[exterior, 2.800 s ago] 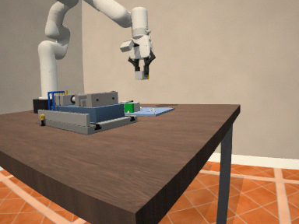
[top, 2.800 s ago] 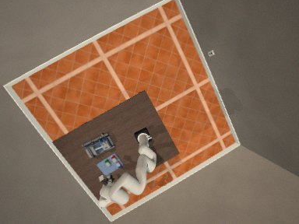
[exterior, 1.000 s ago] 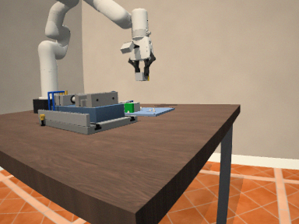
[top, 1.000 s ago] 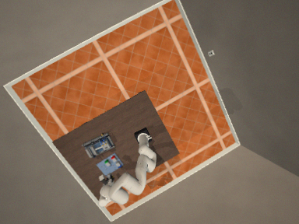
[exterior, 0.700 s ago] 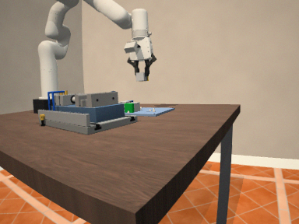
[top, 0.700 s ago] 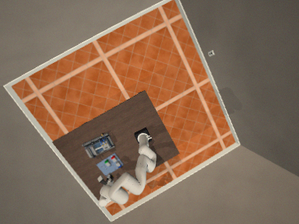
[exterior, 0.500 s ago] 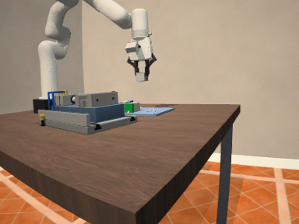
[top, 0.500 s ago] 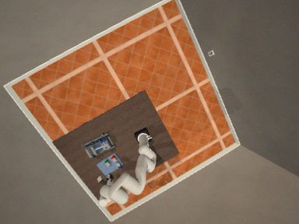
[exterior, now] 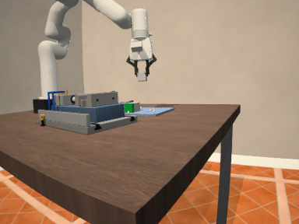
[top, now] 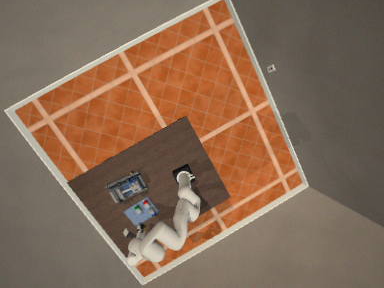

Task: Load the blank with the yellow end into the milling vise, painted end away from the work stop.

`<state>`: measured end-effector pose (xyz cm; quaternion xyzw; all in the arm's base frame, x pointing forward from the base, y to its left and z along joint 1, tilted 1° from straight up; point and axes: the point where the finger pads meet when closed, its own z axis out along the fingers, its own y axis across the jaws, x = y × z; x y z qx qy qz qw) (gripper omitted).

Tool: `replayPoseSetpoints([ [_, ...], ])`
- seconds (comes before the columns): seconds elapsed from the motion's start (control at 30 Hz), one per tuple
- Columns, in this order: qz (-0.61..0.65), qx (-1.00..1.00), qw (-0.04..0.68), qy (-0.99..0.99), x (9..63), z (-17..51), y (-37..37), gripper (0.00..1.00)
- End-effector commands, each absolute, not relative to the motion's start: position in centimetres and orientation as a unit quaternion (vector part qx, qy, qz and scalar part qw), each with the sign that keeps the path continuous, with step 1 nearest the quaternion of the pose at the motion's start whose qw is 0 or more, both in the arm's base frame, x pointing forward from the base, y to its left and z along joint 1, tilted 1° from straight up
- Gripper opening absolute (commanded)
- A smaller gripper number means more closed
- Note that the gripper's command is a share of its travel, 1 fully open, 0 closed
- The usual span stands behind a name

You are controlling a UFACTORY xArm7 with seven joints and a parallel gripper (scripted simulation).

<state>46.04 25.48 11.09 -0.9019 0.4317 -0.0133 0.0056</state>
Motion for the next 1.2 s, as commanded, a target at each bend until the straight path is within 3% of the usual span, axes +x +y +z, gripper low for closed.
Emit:
replayPoseSetpoints([
  [0.0,-0.015,-0.907,0.008,0.421,46.18,11.31,25.56,0.00],
  [1.17,-0.016,-0.976,0.005,0.216,46.18,11.33,25.56,0.00],
])
